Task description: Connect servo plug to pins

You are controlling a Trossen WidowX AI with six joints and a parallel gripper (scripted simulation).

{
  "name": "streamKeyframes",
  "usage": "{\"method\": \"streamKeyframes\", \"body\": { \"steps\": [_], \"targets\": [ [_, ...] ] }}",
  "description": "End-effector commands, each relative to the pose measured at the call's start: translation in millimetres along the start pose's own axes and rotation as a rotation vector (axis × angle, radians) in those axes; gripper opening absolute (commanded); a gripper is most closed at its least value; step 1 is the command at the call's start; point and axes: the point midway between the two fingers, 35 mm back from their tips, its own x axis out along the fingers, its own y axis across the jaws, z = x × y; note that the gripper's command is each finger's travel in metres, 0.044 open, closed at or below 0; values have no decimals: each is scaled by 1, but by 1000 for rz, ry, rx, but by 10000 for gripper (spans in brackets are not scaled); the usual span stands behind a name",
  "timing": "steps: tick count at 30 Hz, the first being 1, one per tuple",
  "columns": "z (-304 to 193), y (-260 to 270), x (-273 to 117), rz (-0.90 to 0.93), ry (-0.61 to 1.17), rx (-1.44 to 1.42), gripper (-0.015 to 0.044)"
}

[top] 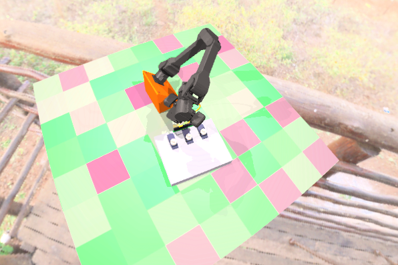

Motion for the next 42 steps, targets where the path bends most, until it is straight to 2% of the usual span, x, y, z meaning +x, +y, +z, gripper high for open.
{"method": "streamKeyframes", "body": {
  "steps": [1, 31, 42],
  "targets": [
    [-3, -10, 2, -5, 0, -122, 0],
    [-31, -78, 17, 2, 14, -1038, 0],
    [-32, -80, 57, 4, 15, -1059, 0]
  ]
}}
